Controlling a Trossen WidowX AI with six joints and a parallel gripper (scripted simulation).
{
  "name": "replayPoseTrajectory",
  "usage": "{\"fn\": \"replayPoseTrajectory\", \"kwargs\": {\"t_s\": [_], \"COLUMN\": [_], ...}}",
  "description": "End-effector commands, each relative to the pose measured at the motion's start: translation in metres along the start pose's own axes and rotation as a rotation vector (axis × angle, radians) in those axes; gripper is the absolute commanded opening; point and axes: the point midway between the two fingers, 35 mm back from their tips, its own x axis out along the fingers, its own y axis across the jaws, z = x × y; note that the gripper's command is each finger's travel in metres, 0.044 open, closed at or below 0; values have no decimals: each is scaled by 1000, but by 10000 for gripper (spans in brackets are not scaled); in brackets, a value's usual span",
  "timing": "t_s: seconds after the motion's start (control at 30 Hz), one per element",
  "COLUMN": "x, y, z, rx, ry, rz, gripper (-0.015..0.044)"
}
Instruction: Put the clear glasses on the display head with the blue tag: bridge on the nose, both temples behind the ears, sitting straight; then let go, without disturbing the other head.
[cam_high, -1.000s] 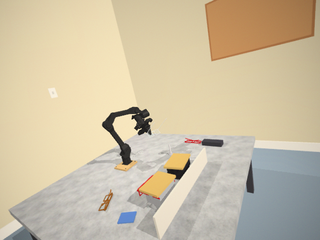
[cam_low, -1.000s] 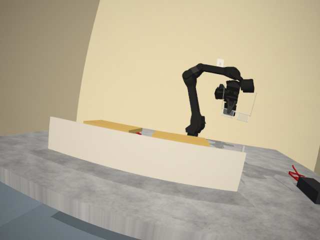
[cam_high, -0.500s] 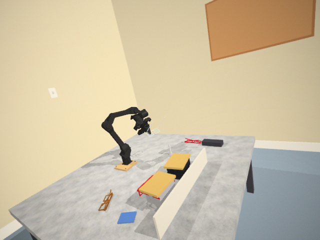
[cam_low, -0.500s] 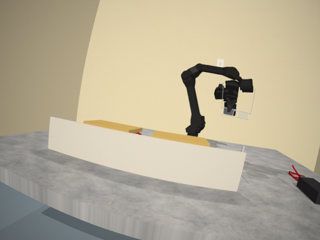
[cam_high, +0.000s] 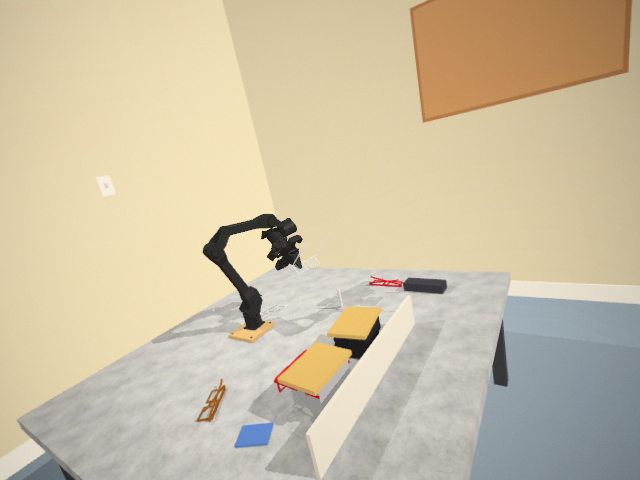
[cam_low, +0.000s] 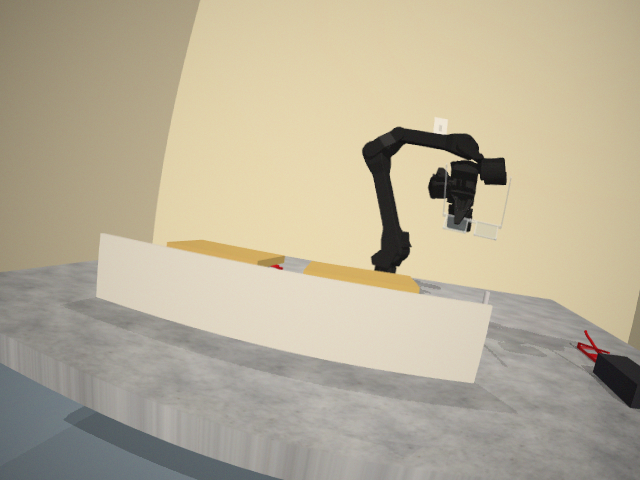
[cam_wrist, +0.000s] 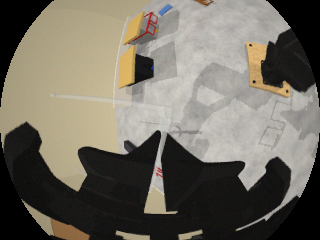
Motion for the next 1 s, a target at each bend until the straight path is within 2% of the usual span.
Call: {"fn": "replayPoseTrajectory", "kwargs": {"t_s": [0.0, 0.97], "x": [3, 66], "y": [1, 23], "z": [1, 53], "rx": [-14, -197], "ry": [-15, -200], "rz": [-16, -330], "gripper": [0, 0]}}
